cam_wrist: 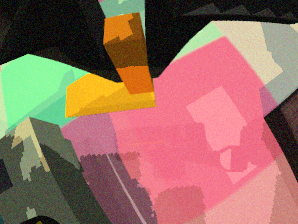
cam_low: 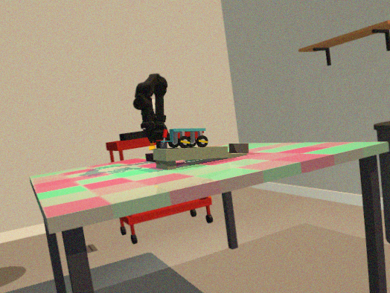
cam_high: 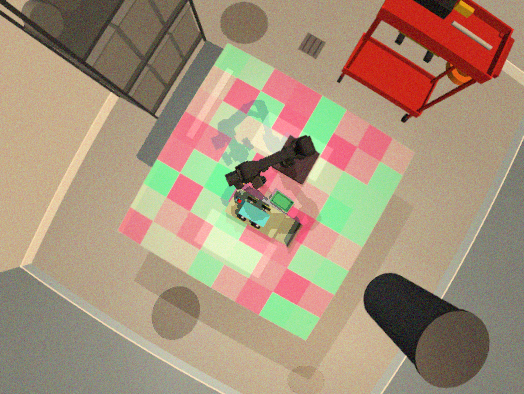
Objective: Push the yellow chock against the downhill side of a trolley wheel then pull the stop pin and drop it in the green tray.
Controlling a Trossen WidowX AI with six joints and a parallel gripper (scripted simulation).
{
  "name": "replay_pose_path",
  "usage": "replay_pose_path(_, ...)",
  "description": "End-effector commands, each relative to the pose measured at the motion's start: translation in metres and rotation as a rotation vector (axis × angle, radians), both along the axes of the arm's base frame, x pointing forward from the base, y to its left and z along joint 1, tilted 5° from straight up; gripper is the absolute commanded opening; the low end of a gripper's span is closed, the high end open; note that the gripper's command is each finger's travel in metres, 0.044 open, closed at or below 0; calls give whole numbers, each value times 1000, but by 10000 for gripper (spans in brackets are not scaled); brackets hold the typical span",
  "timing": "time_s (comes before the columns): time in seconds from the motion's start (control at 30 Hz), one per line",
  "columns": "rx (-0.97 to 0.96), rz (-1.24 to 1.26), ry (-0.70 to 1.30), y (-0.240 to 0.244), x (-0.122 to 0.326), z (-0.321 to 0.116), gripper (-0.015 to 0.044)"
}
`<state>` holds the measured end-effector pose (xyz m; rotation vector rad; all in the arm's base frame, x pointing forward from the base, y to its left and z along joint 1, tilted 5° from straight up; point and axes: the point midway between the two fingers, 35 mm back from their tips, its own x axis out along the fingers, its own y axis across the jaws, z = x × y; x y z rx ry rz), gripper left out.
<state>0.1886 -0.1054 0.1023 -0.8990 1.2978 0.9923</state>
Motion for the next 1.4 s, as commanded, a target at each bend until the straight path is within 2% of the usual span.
replay_pose_path(0.0,-7,2,-4,-2,0,15,0)
replay_pose_path(0.53,-8,2,-4,-8,1,62,0)
replay_pose_path(0.8,-8,-4,-3,-9,1,65,0)
replay_pose_path(1.37,1,-552,35,-9,1,65,0)
